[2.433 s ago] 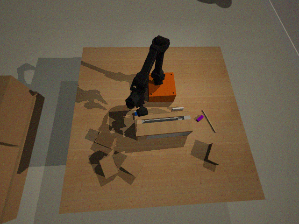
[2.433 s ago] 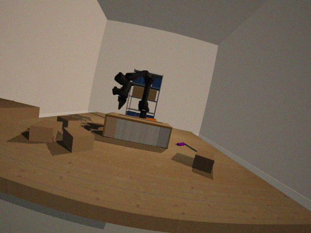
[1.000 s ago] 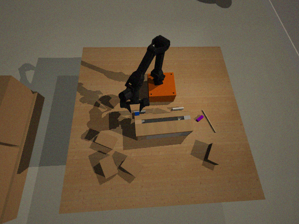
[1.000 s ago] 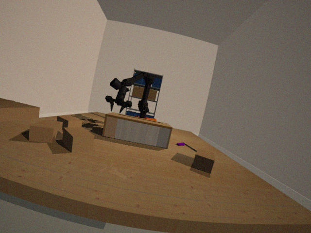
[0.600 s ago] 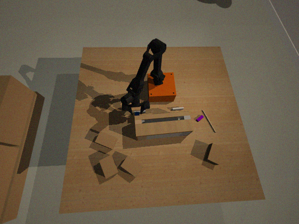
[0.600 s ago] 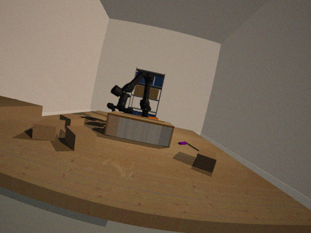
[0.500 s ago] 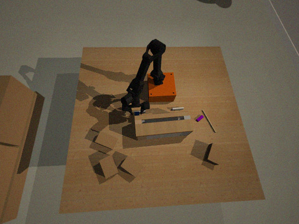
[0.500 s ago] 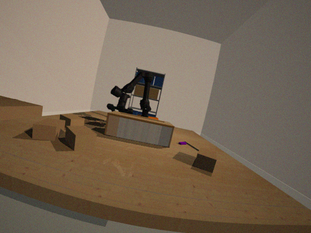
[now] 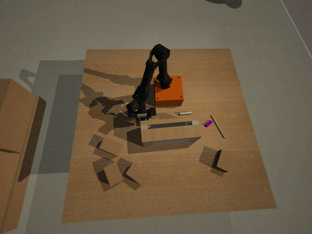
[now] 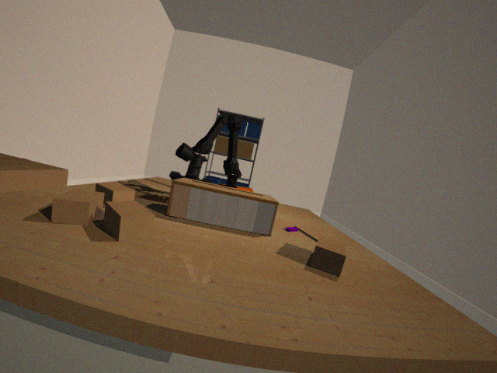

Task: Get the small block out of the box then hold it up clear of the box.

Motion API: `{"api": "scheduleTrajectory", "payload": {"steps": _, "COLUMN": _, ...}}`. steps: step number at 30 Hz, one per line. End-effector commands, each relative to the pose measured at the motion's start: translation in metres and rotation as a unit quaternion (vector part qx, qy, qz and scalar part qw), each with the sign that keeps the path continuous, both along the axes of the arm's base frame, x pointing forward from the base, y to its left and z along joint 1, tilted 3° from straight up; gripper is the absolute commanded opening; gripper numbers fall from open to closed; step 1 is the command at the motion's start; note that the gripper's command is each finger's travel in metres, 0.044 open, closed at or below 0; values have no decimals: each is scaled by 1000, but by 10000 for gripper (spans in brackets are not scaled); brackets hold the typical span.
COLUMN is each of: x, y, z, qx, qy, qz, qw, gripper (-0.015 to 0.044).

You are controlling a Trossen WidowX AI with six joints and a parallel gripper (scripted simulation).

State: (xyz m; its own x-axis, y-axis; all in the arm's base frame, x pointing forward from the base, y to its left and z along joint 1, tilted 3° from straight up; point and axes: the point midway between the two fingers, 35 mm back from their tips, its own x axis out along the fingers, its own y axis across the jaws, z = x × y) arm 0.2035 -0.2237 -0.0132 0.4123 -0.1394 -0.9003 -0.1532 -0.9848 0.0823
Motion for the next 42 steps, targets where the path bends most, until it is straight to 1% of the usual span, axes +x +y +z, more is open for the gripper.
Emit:
{"api": "scheduleTrajectory", "payload": {"steps": 1, "x": -2, "y": 3, "z": -10, "qx": 5, "qy": 2, "qz": 2, "qw": 1000, "gripper": 285}}
{"api": "scheduleTrajectory", "payload": {"steps": 16, "x": -3, "y": 3, "z": -32, "qx": 5, "qy": 2, "qz": 1, "qw": 1000, "gripper": 285}}
{"api": "scheduleTrajectory", "payload": {"steps": 23, "x": -3, "y": 3, "z": -32, "qx": 5, "qy": 2, "qz": 1, "qw": 1000, "gripper": 101}}
{"api": "scheduleTrajectory", "payload": {"steps": 27, "x": -3, "y": 3, "z": -32, "qx": 5, "qy": 2, "qz": 1, "qw": 1000, "gripper": 75}}
{"api": "scheduleTrajectory", "payload": {"steps": 30, "x": 0, "y": -1, "z": -26, "qx": -12, "qy": 1, "qz": 13, "qw": 1000, "gripper": 0}}
{"api": "scheduleTrajectory", "payload": {"steps": 42, "x": -1, "y": 4, "z": 26, "qx": 2, "qy": 0, "qz": 1, "qw": 1000, "gripper": 0}}
